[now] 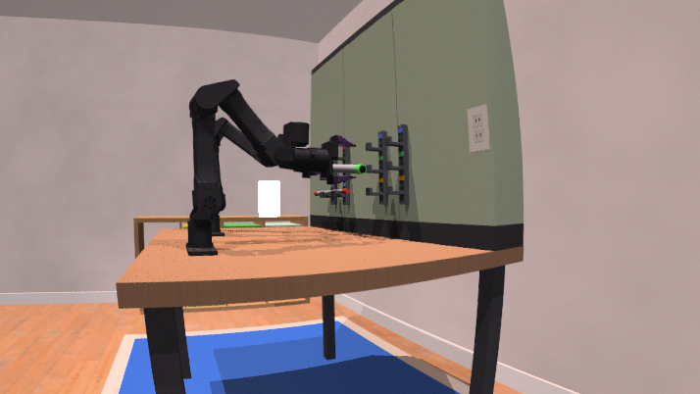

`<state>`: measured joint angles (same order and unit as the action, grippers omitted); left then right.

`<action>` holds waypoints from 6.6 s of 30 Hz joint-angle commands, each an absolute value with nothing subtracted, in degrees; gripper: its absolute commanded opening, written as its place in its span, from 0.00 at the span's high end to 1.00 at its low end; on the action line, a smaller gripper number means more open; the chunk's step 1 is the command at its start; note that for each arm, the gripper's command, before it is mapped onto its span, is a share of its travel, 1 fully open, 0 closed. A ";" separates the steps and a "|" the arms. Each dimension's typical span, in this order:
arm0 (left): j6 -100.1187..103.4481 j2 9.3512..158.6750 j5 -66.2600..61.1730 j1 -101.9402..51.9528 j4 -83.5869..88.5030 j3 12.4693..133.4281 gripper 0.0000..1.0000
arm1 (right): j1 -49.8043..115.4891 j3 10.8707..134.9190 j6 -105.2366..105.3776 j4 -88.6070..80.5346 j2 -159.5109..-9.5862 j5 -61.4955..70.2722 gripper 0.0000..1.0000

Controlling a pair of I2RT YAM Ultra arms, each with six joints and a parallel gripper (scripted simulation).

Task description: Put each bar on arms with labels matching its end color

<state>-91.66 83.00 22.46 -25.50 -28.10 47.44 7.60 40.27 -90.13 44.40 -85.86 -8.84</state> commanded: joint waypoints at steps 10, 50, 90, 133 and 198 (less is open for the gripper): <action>-89.88 82.19 22.38 -25.80 -34.84 47.29 1.00 | 8.29 40.20 -89.99 45.99 -86.21 -9.52 0.00; -89.89 82.55 22.34 -25.75 -35.55 46.93 1.00 | 13.96 39.03 -89.99 48.84 -87.91 -15.17 0.00; -89.93 82.69 22.34 -25.74 -36.24 46.48 1.00 | 19.53 38.62 -89.98 51.59 -90.27 -20.75 0.00; -90.00 81.13 22.23 -25.64 -33.01 48.32 1.00 | 22.36 38.94 -89.99 52.33 -91.28 -23.59 0.00; -90.01 80.00 21.86 -25.27 -30.52 49.63 1.00 | 21.86 42.28 -90.03 45.66 -87.91 -23.10 0.00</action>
